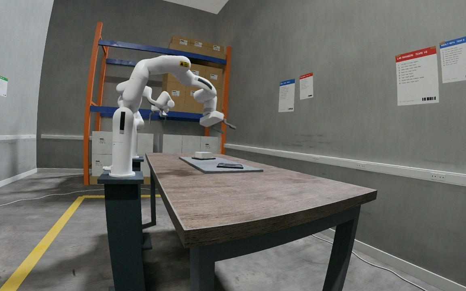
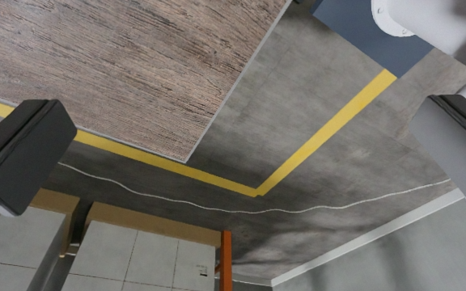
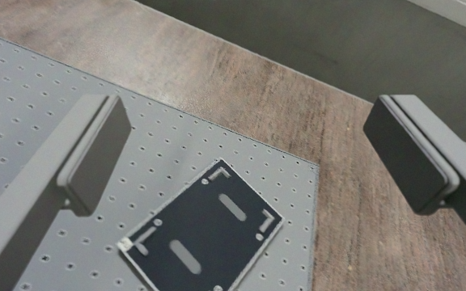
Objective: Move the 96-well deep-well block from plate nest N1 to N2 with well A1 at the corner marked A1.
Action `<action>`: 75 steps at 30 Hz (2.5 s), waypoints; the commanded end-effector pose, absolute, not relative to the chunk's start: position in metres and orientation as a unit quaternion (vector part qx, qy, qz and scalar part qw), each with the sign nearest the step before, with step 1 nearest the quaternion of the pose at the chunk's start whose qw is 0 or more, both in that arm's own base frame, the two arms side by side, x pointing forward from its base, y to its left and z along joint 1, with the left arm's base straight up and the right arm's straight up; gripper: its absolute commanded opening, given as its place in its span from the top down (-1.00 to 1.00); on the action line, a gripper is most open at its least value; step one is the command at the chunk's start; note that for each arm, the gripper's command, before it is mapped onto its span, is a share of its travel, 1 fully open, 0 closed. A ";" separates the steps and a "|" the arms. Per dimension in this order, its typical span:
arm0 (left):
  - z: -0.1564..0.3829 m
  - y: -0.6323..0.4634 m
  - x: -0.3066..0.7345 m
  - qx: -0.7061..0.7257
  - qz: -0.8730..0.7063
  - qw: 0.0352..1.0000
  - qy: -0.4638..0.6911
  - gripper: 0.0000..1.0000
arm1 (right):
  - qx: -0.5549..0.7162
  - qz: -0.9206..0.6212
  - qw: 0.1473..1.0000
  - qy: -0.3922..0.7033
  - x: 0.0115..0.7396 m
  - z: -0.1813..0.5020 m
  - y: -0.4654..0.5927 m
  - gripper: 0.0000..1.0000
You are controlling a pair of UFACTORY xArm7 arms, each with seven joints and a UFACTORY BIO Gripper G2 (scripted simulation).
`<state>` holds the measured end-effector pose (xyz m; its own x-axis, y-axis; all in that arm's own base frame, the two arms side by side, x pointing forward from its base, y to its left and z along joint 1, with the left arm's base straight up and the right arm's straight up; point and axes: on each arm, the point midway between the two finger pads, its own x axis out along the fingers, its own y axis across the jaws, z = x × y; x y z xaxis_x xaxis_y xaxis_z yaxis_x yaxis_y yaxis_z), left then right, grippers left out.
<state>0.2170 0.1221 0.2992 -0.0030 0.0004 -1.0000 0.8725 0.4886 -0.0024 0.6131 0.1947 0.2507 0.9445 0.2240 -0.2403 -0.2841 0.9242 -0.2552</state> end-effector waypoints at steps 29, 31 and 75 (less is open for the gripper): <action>0.300 0.122 0.218 0.358 -0.357 0.610 0.610 -1.00 | -0.069 0.064 0.995 0.024 0.574 0.284 0.306 0.25; 0.300 0.122 0.218 0.358 -0.357 0.610 0.610 -1.00 | -0.068 0.064 0.995 0.024 0.569 0.286 0.314 0.25; 0.300 0.122 0.218 0.358 -0.357 0.610 0.610 -1.00 | 0.001 0.157 0.988 -0.002 0.526 0.274 0.413 0.25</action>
<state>0.2170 0.1221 0.2992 -0.0030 0.0004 -1.0000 0.8725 0.4886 -0.0024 0.5178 0.3976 0.2836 0.9839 0.1786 -0.0012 -0.1786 0.9839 -0.0048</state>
